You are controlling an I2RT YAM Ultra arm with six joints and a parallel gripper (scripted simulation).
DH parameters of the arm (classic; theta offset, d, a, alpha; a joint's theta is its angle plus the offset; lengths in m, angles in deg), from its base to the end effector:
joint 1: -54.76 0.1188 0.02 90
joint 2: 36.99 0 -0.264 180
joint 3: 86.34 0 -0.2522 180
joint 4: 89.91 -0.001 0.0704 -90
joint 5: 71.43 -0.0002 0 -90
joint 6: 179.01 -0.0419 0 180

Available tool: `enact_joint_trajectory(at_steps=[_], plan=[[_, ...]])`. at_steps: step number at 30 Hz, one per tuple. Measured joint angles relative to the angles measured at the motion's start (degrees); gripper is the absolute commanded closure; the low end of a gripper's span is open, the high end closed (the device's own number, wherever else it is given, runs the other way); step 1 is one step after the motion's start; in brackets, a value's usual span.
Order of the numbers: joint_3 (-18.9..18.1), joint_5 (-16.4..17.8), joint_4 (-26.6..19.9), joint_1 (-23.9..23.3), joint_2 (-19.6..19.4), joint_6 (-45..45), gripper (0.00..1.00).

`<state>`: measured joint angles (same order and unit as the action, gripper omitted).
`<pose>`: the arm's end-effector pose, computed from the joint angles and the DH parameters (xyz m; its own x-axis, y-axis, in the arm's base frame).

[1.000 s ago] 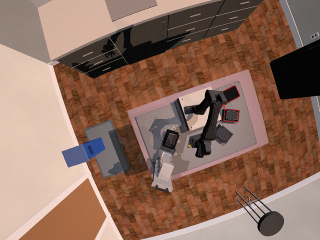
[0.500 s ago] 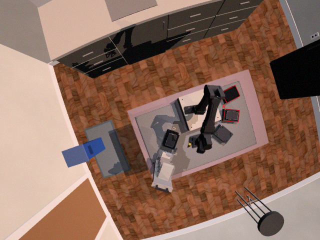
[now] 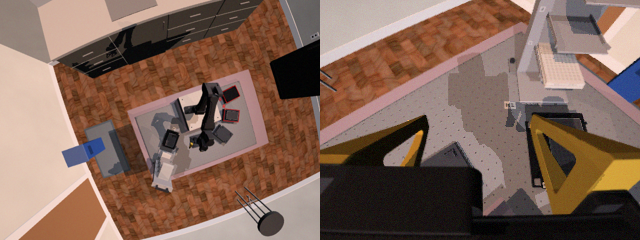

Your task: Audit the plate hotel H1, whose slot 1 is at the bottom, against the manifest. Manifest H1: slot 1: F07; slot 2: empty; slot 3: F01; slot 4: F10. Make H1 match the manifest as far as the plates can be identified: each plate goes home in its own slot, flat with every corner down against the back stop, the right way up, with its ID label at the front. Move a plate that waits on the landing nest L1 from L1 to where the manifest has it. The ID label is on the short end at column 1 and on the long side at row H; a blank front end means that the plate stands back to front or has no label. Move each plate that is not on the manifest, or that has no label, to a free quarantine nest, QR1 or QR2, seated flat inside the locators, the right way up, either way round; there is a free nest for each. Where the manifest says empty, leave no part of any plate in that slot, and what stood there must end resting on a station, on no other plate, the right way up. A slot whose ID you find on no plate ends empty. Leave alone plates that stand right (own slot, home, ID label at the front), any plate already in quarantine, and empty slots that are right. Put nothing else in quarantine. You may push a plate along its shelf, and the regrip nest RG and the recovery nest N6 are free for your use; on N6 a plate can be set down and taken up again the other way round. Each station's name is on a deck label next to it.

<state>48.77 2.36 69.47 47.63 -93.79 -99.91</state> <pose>0.2124 -0.0373 0.2280 -0.4573 0.2402 -0.8563 0.4473 0.8943 0.0120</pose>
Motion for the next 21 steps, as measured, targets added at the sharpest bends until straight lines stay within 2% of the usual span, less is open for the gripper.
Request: enact_joint_trajectory(at_steps=[14, 21], plan=[[-0.9, -10.5, -2.0, 14.1, -0.2, -7.2, 0.0], [-1.6, -15.2, -4.0, 19.2, -0.5, -11.0, 0.0]])
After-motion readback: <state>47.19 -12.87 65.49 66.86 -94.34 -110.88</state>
